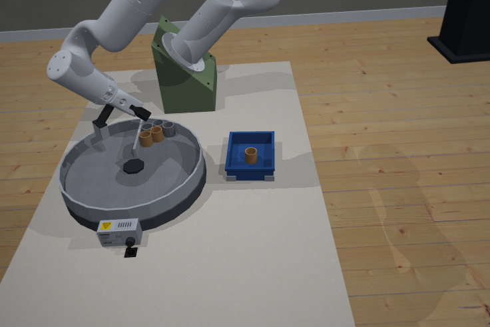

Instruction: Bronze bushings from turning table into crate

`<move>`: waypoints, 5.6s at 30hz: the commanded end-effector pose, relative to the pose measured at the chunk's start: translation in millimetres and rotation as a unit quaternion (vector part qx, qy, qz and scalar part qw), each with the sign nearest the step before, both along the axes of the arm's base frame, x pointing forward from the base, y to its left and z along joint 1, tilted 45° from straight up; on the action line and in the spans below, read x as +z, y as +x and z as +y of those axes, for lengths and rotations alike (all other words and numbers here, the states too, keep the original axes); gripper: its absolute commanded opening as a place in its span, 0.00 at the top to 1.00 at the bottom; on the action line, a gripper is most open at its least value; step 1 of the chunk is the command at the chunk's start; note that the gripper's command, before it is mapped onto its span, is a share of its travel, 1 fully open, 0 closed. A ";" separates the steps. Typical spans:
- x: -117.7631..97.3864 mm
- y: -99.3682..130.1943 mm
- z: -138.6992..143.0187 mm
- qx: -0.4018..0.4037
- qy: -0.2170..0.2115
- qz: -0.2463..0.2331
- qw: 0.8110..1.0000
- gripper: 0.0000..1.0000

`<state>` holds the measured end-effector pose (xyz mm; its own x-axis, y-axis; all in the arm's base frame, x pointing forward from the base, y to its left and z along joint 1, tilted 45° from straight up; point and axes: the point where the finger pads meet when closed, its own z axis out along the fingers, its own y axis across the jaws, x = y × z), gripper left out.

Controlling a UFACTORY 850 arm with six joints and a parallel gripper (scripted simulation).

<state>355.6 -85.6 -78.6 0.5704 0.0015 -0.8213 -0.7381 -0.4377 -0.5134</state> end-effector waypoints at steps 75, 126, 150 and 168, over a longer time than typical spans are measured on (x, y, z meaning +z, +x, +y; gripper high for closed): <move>5.7 -22.4 51.4 -0.265 -0.374 -0.430 0.778 0.90; -11.2 -22.0 68.7 -0.270 -0.387 -0.442 0.763 0.90; -15.2 -21.7 72.8 -0.270 -0.387 -0.442 0.763 0.90; -19.7 -21.2 77.2 -0.270 -0.387 -0.442 0.763 1.00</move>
<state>334.1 -8.0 -98.4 0.6481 -0.7200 0.2482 -0.4331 -0.6165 -0.6575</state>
